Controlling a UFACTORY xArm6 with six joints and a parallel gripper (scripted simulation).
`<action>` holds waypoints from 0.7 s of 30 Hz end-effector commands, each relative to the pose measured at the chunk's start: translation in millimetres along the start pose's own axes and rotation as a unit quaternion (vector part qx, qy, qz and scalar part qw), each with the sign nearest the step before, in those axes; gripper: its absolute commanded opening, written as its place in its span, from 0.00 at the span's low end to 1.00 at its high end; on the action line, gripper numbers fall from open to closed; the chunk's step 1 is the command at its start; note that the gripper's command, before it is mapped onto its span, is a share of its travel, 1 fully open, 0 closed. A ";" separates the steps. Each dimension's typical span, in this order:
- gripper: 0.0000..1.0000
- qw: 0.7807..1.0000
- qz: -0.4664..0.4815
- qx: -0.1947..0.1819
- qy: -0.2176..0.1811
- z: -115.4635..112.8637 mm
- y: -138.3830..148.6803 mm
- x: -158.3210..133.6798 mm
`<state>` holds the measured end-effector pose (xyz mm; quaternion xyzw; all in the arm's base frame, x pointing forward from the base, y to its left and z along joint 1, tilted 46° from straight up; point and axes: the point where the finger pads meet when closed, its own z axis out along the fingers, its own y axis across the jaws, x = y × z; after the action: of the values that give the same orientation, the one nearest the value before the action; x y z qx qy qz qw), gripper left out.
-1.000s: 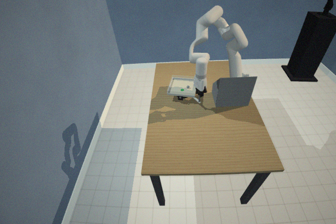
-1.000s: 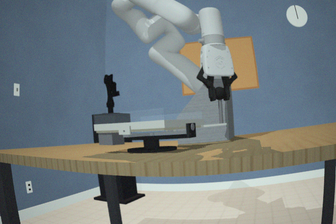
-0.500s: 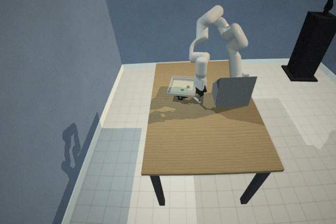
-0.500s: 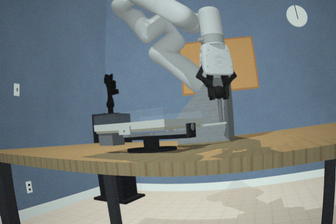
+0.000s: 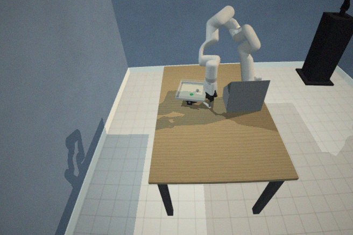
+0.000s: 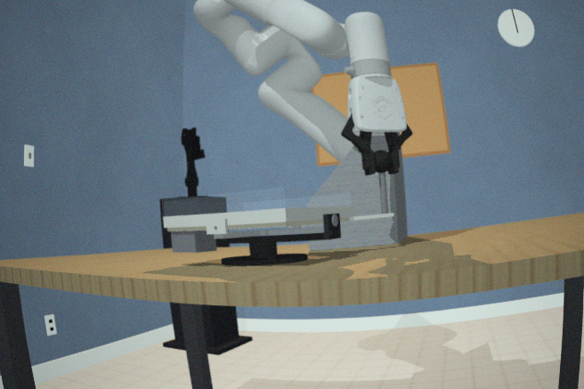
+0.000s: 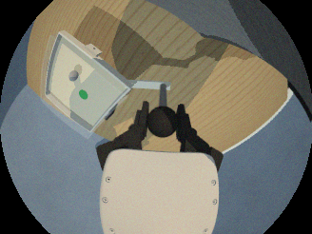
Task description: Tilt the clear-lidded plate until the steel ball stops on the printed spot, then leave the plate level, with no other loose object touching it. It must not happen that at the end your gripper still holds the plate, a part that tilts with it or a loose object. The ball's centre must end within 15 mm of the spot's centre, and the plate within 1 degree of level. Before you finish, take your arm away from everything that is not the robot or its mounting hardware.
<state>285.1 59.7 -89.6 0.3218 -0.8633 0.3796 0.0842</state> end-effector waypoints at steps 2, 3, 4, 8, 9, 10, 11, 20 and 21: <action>0.00 1.000 0.001 -0.001 -0.003 -1.7 -0.4 -2.7; 0.00 1.000 0.001 -0.001 -0.003 -1.7 -0.4 -2.7; 0.00 1.000 0.001 -0.001 -0.003 -2.0 -0.6 -2.2; 0.00 1.000 0.001 -0.001 -0.003 -3.2 -1.1 -0.8; 0.00 1.000 0.001 -0.001 -0.003 -3.3 -1.2 -0.8; 0.00 1.000 0.001 -0.001 -0.003 -3.4 -1.2 -0.8; 0.00 1.000 0.001 -0.001 -0.003 -3.5 -1.2 -0.9; 0.00 1.000 0.001 -0.001 -0.003 -3.7 -1.3 -0.9; 0.00 1.000 0.001 -0.001 -0.003 -3.4 -1.2 -1.2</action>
<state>284.8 60.4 -87.2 0.3218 -0.8637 0.3788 0.0834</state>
